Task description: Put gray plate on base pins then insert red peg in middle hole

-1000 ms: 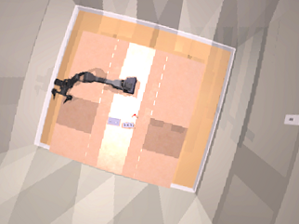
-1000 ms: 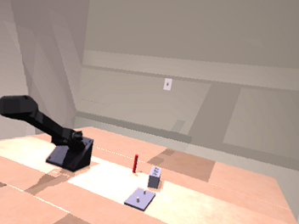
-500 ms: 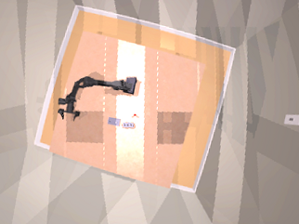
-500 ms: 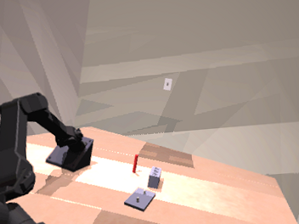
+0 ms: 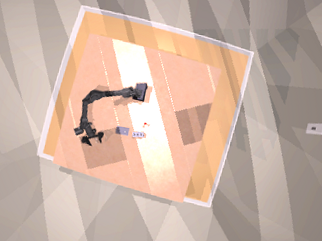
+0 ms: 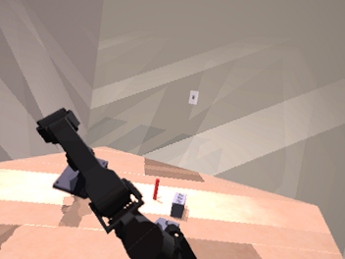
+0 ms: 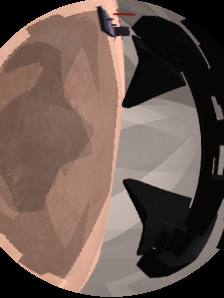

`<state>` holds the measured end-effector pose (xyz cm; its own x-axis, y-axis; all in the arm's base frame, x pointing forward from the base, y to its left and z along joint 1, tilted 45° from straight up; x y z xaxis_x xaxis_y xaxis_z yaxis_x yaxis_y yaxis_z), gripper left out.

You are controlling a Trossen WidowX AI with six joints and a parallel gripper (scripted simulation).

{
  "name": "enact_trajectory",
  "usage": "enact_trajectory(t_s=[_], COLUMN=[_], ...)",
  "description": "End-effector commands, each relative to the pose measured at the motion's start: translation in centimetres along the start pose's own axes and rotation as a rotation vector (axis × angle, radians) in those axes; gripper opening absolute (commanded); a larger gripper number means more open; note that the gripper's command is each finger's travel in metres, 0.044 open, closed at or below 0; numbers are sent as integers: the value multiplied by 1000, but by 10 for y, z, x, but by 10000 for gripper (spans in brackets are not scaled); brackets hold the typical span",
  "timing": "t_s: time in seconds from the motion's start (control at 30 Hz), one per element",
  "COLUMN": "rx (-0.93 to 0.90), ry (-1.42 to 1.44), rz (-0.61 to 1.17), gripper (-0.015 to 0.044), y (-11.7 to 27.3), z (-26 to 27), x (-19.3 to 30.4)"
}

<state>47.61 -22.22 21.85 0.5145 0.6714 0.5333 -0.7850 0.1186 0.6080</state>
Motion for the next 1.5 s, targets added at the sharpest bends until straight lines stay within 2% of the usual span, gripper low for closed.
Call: enact_trajectory(t_s=[0.0, 0.2, 0.4, 0.63, 0.83, 1.17, 1.3, 1.47], rx=[122, 310, 462, 565, 533, 521, 520, 520], ry=[40, 125, 308, 667, 1047, 1096, 1096, 1096], rz=[-92, -269, -470, -715, -927, -947, -948, -948], gripper=[440, 440, 440, 440, 440, 440, 440, 440], y=[-22, -46, -46, -20, 15, 19, 4, 3], z=[-48, -138, -229, -324, -392, -399, -396, -396], x=[9, 27, 39, 44, 49, 50, 27, 24])
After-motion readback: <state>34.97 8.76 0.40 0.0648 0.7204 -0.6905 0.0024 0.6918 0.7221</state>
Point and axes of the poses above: the point midway between the two fingers, 35 mm back from their tips, its own y axis back along the fingers, its own z axis across the jaws, x = y × z, the point moved 2 cm from there along y, back along the fingers, and after that the axes turned 14 degrees about -y, right-handed, at the moved point
